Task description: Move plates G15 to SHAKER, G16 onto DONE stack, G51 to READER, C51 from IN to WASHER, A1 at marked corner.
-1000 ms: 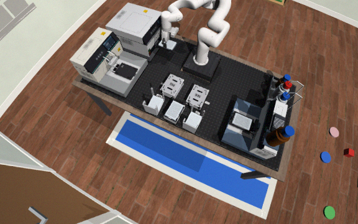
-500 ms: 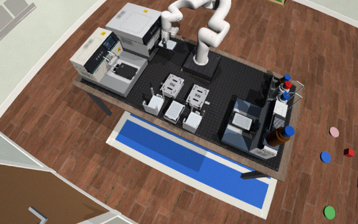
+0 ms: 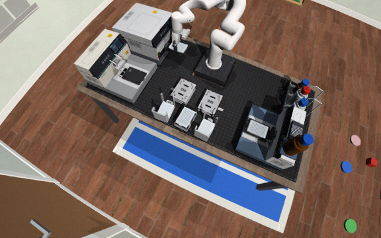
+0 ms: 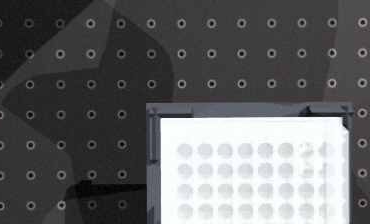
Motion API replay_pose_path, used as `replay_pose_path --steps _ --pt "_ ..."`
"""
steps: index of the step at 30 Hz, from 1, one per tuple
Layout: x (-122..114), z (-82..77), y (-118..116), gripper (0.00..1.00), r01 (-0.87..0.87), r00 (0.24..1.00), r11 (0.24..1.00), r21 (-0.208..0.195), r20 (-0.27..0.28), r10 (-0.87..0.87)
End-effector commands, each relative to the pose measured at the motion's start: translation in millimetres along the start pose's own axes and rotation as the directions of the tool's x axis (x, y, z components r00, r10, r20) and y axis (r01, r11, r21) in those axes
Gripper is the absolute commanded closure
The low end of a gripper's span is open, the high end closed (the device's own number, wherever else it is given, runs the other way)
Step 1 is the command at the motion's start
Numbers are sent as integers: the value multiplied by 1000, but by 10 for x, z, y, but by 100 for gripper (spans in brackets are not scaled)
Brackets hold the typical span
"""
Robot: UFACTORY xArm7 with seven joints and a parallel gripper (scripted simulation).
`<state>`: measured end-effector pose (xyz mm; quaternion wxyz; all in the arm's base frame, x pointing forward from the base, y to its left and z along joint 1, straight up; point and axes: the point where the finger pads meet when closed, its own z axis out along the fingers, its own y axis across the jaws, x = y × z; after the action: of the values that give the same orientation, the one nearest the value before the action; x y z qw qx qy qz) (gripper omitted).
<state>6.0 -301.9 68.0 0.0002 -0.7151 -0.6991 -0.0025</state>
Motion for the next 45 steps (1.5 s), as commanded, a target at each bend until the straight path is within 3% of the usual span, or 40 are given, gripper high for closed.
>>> replay_pose_path --steps 1,45 --pt "-10 -24 0 100 0 1000 1000 0 3 0" --pt "-10 -154 0 100 0 1000 1000 0 3 0"
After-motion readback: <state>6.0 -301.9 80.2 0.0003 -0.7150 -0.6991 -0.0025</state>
